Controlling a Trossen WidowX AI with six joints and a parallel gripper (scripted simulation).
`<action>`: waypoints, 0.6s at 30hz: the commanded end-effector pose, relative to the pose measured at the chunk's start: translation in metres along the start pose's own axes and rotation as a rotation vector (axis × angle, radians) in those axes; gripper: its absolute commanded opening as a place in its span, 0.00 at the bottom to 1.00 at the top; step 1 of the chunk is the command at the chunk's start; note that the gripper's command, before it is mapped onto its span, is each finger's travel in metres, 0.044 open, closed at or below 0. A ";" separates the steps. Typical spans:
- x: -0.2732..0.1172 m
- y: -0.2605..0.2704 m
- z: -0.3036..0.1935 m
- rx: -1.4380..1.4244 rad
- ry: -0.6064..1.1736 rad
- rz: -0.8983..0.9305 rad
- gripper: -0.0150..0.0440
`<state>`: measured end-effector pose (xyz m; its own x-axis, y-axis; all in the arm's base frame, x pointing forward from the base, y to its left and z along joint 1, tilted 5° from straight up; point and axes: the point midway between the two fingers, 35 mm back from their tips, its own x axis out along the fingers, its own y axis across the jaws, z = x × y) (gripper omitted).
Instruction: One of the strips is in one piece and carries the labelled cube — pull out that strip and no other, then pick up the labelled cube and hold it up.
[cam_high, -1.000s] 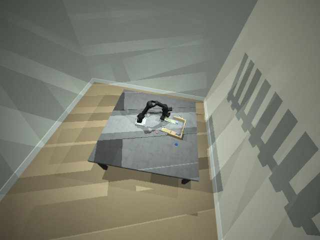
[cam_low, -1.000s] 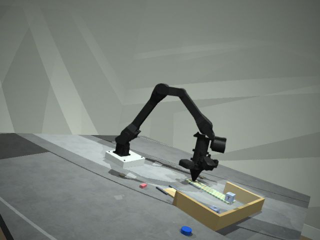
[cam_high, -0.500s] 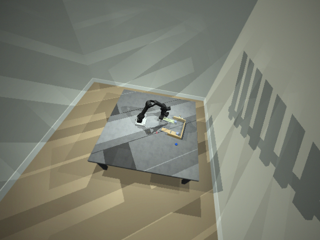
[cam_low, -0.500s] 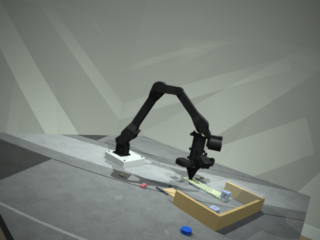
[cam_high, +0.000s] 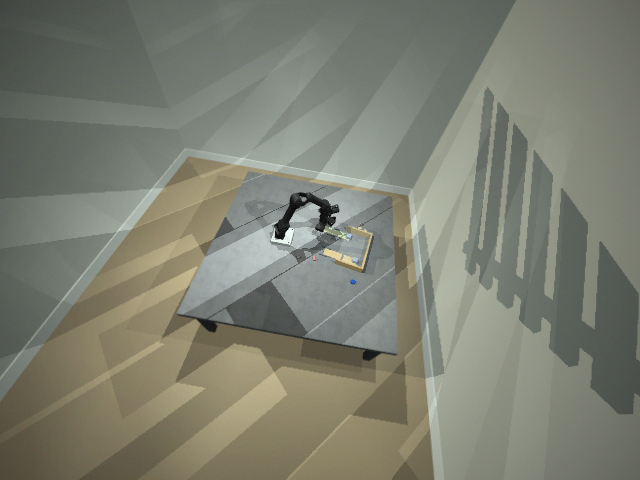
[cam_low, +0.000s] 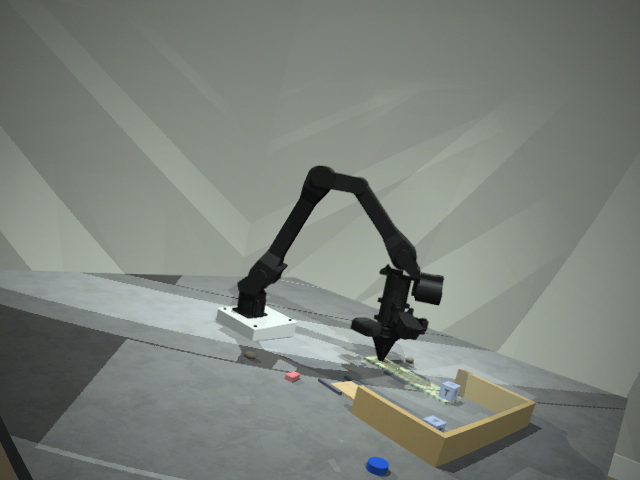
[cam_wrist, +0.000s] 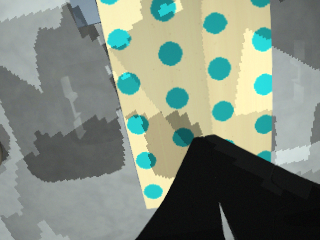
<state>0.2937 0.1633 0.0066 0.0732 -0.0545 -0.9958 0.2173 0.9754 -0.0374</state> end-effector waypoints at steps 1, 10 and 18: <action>0.005 -0.002 -0.012 -0.001 0.023 -0.010 0.25; 0.005 -0.003 -0.026 -0.002 0.024 -0.010 0.25; 0.004 -0.003 -0.039 -0.002 0.025 -0.010 0.25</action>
<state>0.2662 0.1690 0.0046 0.0721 -0.0529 -0.9960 0.2167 0.9756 -0.0362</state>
